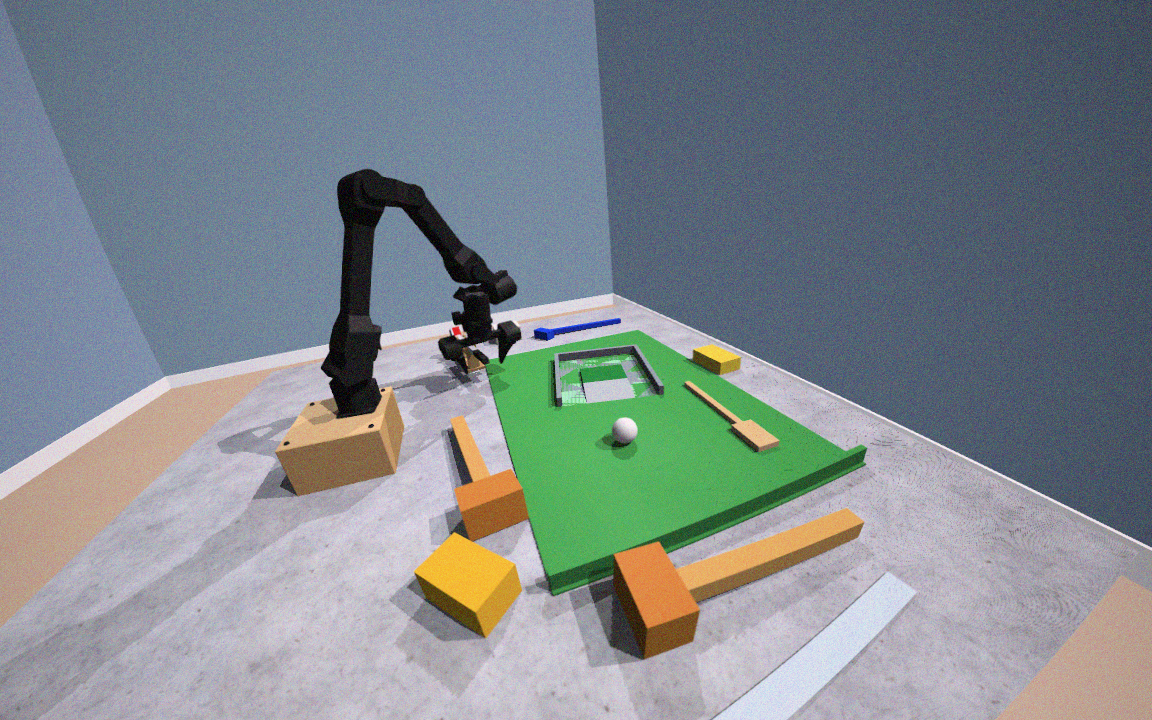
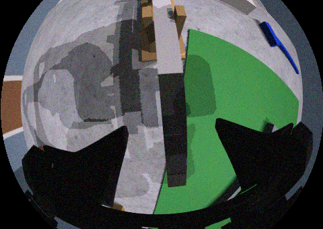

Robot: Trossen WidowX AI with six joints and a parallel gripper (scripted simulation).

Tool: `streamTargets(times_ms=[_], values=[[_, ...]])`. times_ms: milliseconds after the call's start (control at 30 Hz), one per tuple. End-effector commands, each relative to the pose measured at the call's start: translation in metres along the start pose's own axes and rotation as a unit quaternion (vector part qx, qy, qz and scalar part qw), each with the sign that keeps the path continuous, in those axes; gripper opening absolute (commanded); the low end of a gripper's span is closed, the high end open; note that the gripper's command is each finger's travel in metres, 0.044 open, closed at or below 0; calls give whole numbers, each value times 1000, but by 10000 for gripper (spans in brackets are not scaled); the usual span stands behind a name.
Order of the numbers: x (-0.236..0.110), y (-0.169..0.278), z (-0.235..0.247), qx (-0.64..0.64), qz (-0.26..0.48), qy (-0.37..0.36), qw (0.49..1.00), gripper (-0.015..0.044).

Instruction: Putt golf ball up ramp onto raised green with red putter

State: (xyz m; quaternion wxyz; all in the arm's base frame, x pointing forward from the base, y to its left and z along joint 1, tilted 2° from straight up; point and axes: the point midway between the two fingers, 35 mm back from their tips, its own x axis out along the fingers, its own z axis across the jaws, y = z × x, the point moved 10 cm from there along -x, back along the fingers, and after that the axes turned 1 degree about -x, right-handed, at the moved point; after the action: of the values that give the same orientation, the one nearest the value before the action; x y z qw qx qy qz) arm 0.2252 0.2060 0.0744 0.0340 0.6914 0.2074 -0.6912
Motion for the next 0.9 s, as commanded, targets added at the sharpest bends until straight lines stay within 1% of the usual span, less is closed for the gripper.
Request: streamTargets(times_ms=[0,400,667,767,867], values=[[0,0,0,0,0,1,1000,361],[0,0,0,0,0,1,1000,46],[-2,-1,0,0,0,1,1000,0],[-12,-4,-2,0,0,0,1000,0],[-32,-10,-5,0,0,0,1000,0]])
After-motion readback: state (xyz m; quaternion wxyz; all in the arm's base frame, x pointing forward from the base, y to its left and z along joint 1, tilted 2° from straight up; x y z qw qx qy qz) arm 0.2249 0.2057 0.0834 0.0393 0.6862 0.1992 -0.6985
